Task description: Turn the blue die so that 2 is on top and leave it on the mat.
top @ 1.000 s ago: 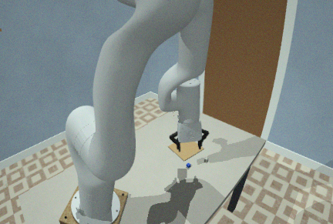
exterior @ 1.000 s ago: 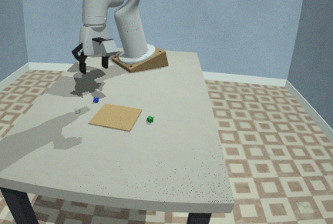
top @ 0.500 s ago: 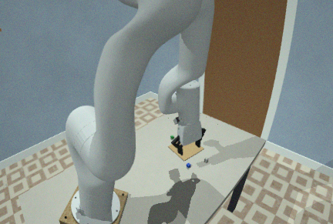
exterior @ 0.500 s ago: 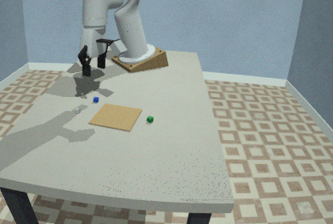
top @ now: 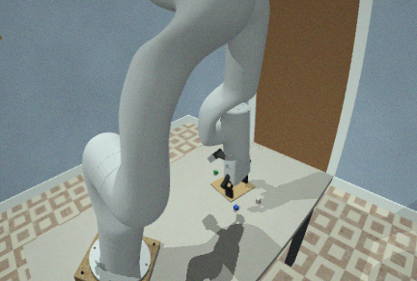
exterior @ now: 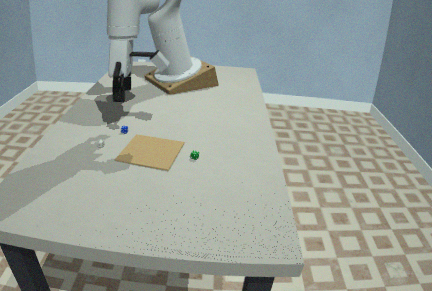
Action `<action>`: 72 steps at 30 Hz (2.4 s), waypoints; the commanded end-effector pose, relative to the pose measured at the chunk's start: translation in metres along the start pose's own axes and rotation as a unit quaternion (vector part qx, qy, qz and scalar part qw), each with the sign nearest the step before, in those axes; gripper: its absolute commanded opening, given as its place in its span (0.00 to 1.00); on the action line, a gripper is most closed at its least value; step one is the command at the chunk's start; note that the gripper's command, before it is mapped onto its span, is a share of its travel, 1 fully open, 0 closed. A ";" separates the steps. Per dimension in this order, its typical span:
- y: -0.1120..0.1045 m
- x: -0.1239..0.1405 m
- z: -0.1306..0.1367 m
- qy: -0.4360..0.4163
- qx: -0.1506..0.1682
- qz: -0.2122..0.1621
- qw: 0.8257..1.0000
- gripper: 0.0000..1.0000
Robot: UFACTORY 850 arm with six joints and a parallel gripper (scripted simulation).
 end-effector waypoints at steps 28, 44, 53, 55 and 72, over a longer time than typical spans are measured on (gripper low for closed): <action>0.014 0.001 0.000 -0.426 -0.002 0.016 0.905 1.00; 0.021 0.000 -0.001 -0.612 0.003 0.017 0.791 1.00; 0.022 0.000 -0.001 -0.649 0.004 0.018 0.761 1.00; 0.022 0.000 -0.001 -0.650 0.004 0.018 0.760 1.00; 0.022 0.000 -0.001 -0.650 0.004 0.018 0.760 0.31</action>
Point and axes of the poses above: the point where the finger pads meet when closed, its own y axis out along the fingers, its own z axis across the jaws, x = y × z, the point moved 9 cm from there along -y, back along the fingers, and after that the axes turned 14 degrees about -y, right-handed, at the moved point
